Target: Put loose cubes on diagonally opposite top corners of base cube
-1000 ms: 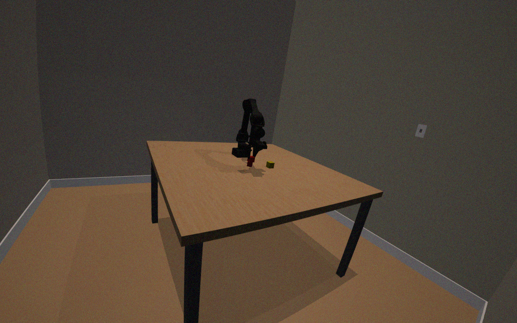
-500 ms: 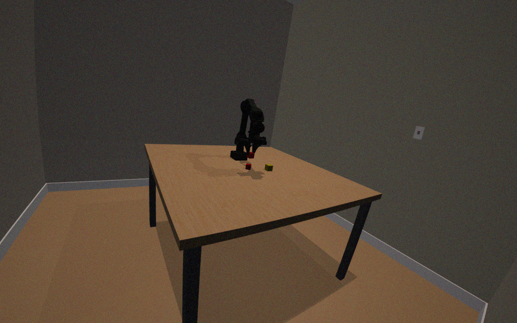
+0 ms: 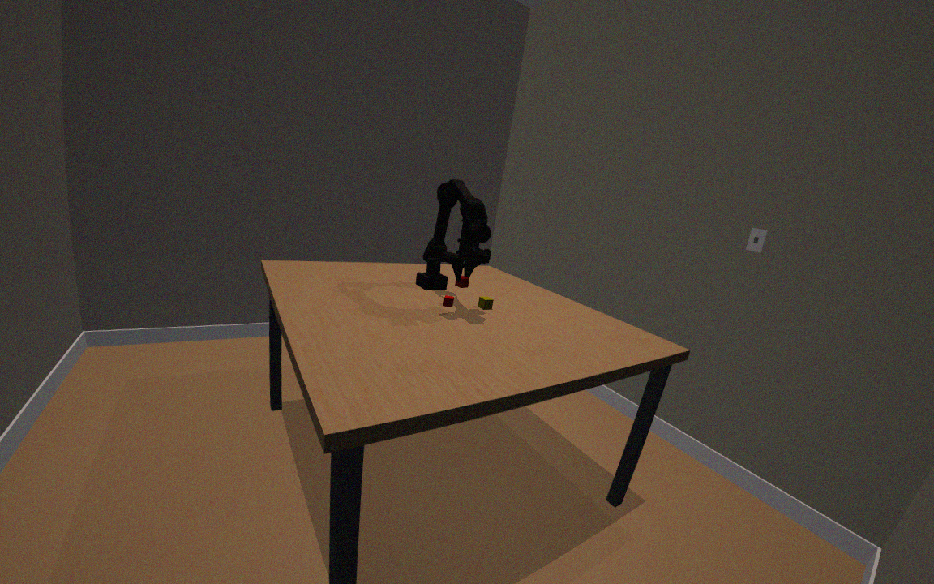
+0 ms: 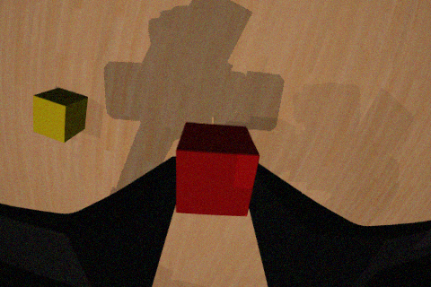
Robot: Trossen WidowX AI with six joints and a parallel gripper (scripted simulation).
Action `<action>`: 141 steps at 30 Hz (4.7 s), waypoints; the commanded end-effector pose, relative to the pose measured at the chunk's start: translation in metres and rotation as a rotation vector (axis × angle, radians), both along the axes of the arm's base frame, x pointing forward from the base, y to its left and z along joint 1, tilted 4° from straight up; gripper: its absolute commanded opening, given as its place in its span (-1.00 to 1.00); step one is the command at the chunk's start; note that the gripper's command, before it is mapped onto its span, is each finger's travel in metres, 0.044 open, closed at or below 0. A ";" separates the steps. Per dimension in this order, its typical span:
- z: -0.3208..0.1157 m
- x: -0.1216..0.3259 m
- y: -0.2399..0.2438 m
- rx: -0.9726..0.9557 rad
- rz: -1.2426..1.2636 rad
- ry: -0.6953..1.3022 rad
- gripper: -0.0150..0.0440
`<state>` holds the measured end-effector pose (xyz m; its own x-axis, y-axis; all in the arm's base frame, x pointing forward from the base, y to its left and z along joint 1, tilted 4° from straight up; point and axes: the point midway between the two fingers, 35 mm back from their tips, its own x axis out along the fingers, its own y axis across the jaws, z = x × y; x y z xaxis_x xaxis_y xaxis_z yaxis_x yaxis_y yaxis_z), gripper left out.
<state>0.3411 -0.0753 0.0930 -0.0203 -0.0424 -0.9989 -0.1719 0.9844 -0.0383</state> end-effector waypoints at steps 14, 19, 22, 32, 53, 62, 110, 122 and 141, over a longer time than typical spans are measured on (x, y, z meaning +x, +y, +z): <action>-0.012 0.001 0.057 0.011 0.211 0.005 -0.14; -0.016 -0.001 0.073 0.014 0.269 0.007 -0.14; -0.018 -0.002 0.082 0.016 0.304 0.008 -0.14; -0.025 -0.008 0.113 0.021 0.420 0.013 -0.14; -0.038 -0.029 0.169 0.029 0.646 0.024 -0.14; -0.038 -0.029 0.169 0.029 0.646 0.024 -0.14; -0.066 -0.030 0.168 0.029 0.646 0.024 0.20; -0.047 -0.030 0.168 0.026 0.642 0.026 0.20; -0.023 -0.038 0.119 0.015 0.212 0.010 0.41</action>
<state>0.3084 0.0716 0.0613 -0.0249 -0.0310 -0.9992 -0.5803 0.8143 -0.0108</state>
